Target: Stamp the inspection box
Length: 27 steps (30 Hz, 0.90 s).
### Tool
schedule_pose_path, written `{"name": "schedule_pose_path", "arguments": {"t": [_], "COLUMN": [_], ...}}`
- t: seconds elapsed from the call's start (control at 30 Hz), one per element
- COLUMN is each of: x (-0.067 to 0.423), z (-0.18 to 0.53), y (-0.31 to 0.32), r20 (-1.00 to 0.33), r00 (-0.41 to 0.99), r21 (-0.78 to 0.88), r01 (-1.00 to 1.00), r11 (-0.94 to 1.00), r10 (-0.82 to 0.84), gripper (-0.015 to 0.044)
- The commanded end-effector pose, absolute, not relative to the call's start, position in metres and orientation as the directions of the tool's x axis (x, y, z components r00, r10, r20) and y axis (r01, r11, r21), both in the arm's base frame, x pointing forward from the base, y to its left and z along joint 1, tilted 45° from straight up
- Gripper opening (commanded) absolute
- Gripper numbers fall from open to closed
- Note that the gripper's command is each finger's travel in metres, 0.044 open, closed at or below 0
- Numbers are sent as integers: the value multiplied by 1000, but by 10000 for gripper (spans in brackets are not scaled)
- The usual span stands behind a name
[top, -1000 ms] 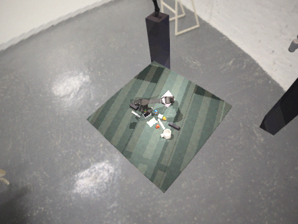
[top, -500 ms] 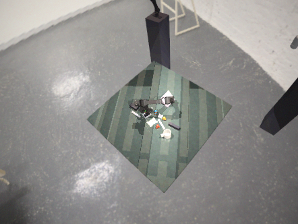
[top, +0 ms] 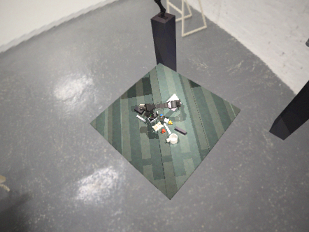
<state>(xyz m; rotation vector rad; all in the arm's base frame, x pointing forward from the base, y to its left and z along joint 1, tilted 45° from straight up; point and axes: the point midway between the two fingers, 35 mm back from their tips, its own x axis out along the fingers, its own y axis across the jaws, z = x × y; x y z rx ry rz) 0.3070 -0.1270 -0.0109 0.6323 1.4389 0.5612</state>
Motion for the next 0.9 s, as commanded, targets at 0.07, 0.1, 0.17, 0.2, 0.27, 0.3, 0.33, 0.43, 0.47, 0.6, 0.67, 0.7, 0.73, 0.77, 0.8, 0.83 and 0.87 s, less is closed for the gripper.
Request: {"name": "schedule_pose_path", "arguments": {"t": [0.07,0.1,0.17,0.2,0.27,0.3,0.33,0.43,0.47,0.6,0.67,0.7,0.73,0.77,0.8,0.83,0.87], "x": [308,308,308,308,308,308,308,308,308,308,308,308,308,308,308,308,308], "z": [-14,-14,-15,-16,-17,-17,-18,-19,-20,-21,-22,-23,-23,-24,-24,-25,-25], "y": [-124,-124,-123,-122,-121,-121,-120,-119,-119,-117,-116,-115,-115,-114,-114,-113,-113], "r20": [-717,-717,-717,-717,-717,-717,-717,-716,-716,-716,-716,-716,-716,-716,-716,-716,-716], "r00": [63,63,63,63,63,63,63,63,63,63,63,63,63,63,63,63,63], "r21": [697,697,697,697,697,697,697,697,697,697,697,697,698,698,698,698,698], "r01": [28,27,27,27,27,27,27,27,27,26,26,26,26,26,26,26,26], "r11": [717,717,717,717,717,717,716,716,716,716,716,716,716,716,716,716,716], "r10": [695,695,695,695,695,695,695,695,695,695,695,695,695,695,695,695,695], "gripper": [0,0,0,0,0,0,0,0,0,0,0,0,0,0,0,0,0]}}
